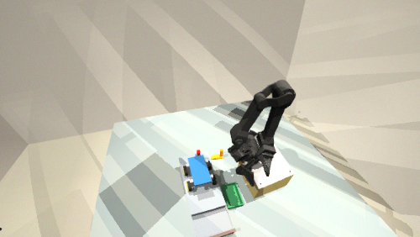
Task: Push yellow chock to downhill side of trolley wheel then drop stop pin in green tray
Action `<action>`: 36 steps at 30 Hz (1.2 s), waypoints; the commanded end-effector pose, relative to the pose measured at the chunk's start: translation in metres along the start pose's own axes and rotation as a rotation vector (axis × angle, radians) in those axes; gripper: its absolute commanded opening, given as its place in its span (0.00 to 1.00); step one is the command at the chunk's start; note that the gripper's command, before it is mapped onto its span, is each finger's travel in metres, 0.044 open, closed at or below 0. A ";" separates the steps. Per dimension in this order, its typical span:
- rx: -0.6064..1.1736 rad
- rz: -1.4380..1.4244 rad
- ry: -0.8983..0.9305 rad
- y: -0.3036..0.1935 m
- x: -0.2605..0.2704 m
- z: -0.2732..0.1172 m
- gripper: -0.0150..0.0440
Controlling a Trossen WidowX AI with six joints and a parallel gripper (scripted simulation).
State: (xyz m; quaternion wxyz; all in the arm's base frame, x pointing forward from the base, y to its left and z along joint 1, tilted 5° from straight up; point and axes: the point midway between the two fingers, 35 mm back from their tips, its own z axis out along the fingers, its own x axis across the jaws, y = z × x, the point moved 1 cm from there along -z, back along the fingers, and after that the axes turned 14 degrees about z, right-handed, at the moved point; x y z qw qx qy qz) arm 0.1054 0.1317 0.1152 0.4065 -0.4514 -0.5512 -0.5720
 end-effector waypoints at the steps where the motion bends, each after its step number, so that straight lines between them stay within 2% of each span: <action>1: 0.003 -0.006 -0.003 0.000 0.000 0.000 0.89; 8: 0.173 -0.299 -0.165 0.010 -0.025 -0.016 0.58; 21: 0.421 -0.664 -0.523 0.041 -0.068 -0.074 0.58; 29: 0.740 -0.882 -0.841 0.066 -0.088 -0.151 0.58; 36: 1.064 -0.927 -1.101 0.083 -0.085 -0.230 0.58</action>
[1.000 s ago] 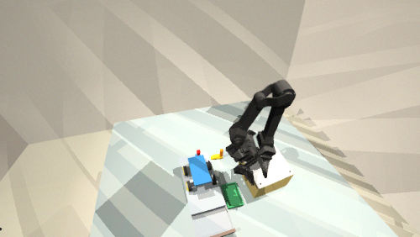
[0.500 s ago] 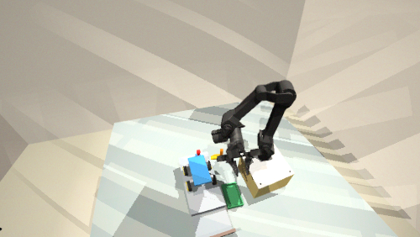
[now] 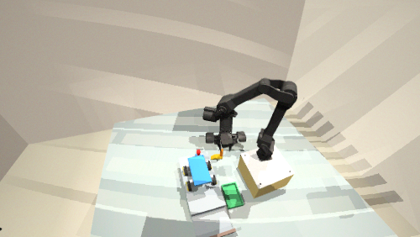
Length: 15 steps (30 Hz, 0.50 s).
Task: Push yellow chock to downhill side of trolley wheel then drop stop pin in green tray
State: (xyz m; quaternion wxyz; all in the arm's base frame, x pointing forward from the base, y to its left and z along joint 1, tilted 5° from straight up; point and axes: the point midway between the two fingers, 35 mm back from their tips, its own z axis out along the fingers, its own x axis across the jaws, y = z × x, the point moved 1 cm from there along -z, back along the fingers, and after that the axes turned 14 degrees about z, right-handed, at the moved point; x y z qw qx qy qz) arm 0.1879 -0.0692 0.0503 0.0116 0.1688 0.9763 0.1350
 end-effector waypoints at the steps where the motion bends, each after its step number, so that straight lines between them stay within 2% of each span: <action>1: 0.189 -0.064 -0.068 -0.034 -0.017 -0.020 0.58; 10: 0.198 -0.067 -0.071 -0.036 -0.018 -0.021 0.58; 15: 0.197 -0.067 -0.070 -0.039 -0.019 -0.002 0.58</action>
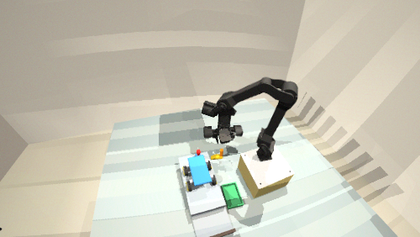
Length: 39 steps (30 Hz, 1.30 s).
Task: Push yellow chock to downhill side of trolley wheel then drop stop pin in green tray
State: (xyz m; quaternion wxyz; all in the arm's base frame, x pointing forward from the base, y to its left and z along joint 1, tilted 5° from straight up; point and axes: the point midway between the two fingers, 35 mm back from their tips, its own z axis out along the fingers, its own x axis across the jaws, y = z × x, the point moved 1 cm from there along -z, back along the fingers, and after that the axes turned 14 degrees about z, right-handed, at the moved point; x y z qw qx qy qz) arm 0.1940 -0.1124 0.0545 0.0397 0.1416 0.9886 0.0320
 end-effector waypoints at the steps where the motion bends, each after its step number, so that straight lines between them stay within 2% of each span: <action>1: 0.002 0.000 0.012 0.000 0.001 0.017 0.58; 9: 0.002 0.000 0.012 -0.001 0.002 0.038 0.58; 39: 0.002 0.000 0.012 -0.001 0.003 0.069 0.58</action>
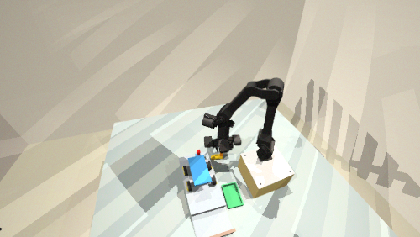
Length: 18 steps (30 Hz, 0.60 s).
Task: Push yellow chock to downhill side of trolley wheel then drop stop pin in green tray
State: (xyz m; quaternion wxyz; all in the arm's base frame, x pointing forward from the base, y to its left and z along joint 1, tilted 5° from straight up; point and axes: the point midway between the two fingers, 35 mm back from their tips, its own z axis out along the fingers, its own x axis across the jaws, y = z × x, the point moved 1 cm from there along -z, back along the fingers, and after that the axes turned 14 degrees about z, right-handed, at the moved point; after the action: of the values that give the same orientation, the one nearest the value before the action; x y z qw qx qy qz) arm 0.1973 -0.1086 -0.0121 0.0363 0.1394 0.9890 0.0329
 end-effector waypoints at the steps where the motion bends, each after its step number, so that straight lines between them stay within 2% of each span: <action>1: 0.003 0.004 0.005 -0.001 0.001 0.003 0.58; 18: 0.002 0.004 0.005 0.000 0.001 0.027 0.58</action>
State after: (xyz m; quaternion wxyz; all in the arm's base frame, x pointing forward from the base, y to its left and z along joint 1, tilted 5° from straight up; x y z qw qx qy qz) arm 0.1997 -0.1077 -0.0345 0.0373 0.1393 0.9890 0.0326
